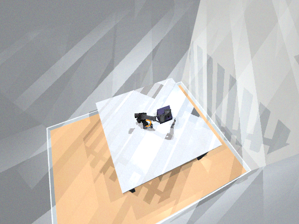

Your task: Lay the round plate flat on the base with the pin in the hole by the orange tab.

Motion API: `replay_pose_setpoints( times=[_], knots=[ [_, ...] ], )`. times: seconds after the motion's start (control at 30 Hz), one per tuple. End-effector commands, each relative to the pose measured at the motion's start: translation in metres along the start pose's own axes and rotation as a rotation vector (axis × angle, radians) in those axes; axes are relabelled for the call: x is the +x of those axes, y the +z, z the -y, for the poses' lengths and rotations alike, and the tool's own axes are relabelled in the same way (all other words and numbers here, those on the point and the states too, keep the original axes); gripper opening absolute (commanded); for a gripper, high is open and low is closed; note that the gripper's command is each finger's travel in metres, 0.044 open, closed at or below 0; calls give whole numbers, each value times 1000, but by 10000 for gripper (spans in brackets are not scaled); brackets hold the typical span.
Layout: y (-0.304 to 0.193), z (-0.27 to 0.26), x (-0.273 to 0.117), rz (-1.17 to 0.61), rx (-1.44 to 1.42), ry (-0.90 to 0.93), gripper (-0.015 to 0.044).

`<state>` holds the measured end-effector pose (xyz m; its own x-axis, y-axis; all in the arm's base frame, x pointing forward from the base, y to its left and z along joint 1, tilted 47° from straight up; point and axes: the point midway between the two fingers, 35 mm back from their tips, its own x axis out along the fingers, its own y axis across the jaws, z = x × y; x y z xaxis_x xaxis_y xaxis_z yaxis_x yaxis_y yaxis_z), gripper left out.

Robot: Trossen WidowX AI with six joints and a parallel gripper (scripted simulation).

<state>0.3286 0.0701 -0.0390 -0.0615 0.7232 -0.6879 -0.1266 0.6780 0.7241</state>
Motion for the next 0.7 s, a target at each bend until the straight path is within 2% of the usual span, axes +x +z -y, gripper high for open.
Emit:
replay_pose_setpoints(
  times=[0.0,0.67],
  knots=[
    [-6,7,3,-11,8,-1,0],
    [-18,19,1,-12,8,-2,0]
  ],
)
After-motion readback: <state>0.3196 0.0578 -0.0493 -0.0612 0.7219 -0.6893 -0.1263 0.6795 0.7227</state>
